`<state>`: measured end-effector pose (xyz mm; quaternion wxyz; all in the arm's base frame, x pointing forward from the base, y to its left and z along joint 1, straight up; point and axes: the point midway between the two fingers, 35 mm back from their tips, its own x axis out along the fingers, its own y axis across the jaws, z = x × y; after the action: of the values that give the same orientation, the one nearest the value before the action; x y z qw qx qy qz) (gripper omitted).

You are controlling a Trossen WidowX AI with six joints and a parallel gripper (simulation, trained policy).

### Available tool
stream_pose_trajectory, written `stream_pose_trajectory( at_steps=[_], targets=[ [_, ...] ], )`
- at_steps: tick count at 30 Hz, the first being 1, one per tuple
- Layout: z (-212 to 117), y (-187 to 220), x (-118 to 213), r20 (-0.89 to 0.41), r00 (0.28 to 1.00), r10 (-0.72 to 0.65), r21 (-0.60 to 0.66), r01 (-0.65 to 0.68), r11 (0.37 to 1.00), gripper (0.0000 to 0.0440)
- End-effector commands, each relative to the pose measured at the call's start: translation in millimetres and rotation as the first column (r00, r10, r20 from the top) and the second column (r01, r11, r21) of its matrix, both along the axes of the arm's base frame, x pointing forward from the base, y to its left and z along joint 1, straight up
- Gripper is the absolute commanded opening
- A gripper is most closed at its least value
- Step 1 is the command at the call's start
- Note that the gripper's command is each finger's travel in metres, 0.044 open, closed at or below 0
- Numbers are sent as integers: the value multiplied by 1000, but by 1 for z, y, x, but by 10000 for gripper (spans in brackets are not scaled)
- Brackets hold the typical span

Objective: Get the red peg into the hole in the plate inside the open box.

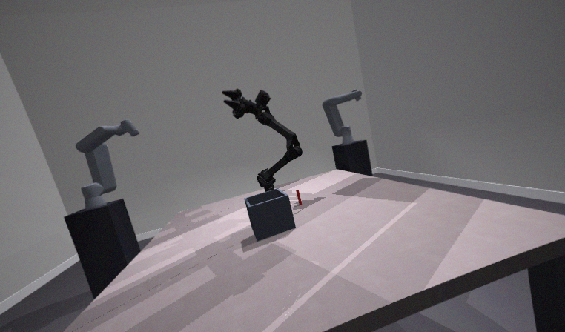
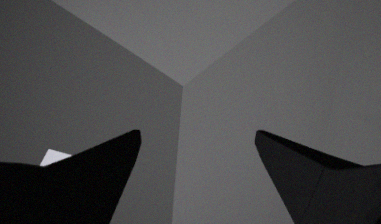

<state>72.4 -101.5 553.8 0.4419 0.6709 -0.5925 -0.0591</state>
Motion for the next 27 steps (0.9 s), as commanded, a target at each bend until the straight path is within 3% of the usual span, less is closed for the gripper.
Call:
stream_pose_trajectory(
  at_steps=[1, 3, 13, 27],
  targets=[
    [-1, -3, -3, 11, 1000, 8, 12, -8, 1000, 424],
    [-4, -10, -8, 42, 998, 47, 45, -49, 998, 440],
    [-14, -41, -11, 161, 950, 269, 164, -294, 942, 440],
    [-40, -69, 36, 258, 810, 526, 322, -586, 744, 440]
  ],
)
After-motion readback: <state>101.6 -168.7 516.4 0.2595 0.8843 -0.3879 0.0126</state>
